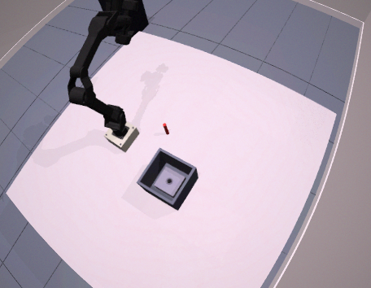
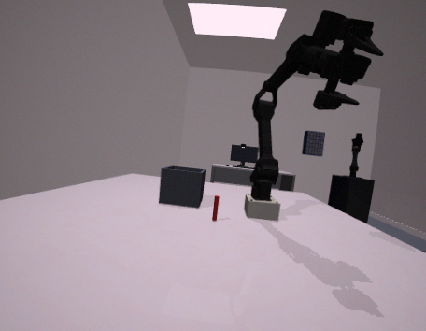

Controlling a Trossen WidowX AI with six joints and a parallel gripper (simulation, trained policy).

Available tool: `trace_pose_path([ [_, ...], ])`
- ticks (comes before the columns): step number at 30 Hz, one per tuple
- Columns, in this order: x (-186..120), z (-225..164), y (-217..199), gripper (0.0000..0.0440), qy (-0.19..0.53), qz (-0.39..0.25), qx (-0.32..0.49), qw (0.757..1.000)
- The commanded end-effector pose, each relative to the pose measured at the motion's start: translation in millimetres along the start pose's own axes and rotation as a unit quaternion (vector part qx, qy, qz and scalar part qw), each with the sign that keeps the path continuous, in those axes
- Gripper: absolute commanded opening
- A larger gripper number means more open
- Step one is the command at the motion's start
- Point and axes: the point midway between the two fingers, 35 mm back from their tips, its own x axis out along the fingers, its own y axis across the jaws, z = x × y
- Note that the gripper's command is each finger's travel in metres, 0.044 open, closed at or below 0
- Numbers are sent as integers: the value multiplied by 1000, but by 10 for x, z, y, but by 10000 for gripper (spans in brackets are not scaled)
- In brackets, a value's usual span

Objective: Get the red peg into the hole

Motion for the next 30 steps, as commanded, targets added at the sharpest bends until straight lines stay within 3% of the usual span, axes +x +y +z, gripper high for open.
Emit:
trace_pose_path([
  [1,37,-133,66,440,21,12,48,999],
  [8,78,-411,188,440,65,28,160,985],
  [15,99,-679,328,440,109,39,270,956],
  [22,100,-935,480,440,154,43,376,913],
  [30,77,-1209,665,440,203,40,489,847],
])
